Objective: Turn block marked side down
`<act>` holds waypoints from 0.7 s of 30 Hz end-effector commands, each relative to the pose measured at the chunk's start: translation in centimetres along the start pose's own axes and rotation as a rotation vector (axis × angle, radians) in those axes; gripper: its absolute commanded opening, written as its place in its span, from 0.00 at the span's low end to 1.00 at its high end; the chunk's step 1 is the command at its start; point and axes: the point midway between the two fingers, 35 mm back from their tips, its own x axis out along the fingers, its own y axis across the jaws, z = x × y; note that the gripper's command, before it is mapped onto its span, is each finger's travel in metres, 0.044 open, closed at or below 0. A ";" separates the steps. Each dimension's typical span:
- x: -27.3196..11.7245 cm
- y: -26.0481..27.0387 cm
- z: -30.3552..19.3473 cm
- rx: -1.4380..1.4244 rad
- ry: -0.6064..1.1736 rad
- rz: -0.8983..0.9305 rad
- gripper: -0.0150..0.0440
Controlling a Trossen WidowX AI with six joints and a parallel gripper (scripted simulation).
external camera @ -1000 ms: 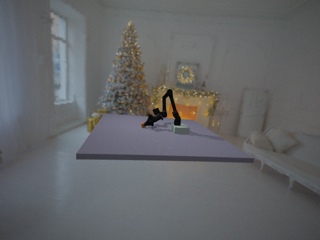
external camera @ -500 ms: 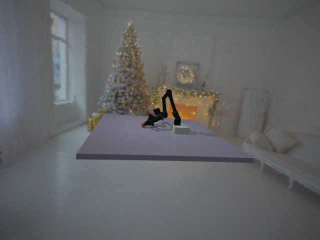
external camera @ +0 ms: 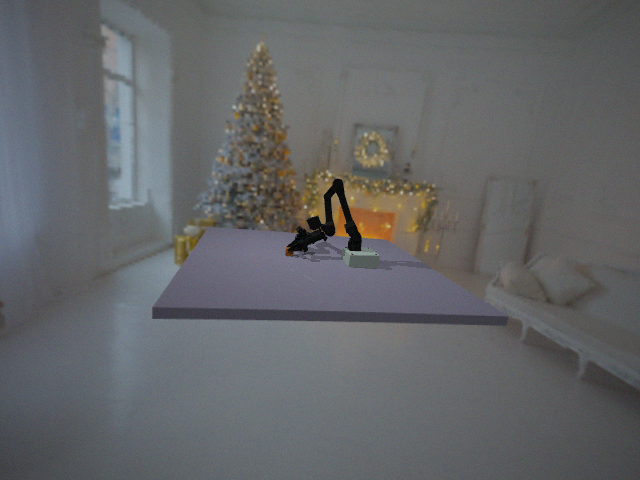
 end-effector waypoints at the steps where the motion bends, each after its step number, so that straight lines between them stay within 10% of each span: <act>1: 0.0 0.0 0.0 0.006 0.000 0.003 0.92; 21: 0.0 0.0 0.0 0.006 0.000 0.003 1.00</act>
